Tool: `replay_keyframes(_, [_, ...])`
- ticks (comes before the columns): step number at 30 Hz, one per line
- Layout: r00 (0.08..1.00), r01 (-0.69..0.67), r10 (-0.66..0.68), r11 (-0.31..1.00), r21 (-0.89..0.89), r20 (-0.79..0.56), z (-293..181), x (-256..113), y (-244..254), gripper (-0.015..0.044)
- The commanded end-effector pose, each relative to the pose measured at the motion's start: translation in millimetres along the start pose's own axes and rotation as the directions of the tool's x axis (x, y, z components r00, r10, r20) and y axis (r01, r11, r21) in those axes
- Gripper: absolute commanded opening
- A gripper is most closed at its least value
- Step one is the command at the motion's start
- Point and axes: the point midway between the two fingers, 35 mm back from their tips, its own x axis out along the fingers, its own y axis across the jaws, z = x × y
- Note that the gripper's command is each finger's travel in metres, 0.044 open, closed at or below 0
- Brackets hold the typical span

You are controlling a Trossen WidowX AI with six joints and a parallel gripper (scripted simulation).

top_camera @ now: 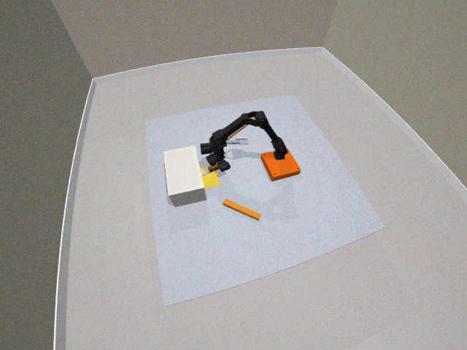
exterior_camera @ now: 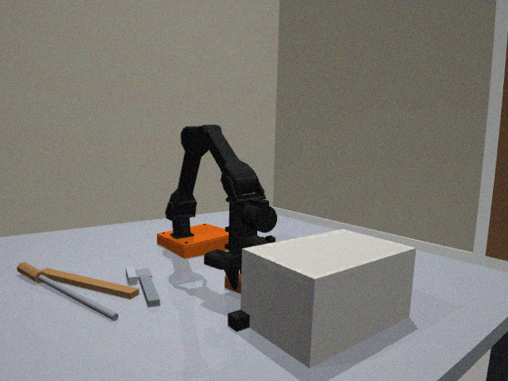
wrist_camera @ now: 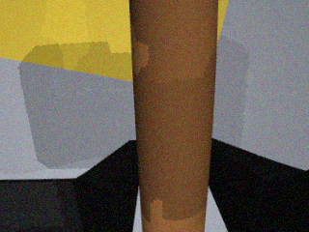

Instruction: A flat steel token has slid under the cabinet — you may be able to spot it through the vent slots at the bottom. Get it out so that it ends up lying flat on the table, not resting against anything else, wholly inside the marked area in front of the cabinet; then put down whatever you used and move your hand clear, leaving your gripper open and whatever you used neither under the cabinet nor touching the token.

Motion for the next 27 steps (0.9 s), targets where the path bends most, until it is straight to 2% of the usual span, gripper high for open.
replay_keyframes(1, [1.0, -0.004, 0.004, 1.0, -0.003, -0.001, -6, 1, 0, 0.0])
replay_keyframes(27, [1.0, -0.004, 0.004, 1.0, -0.003, -0.003, -31, 1, -1, 0.0])
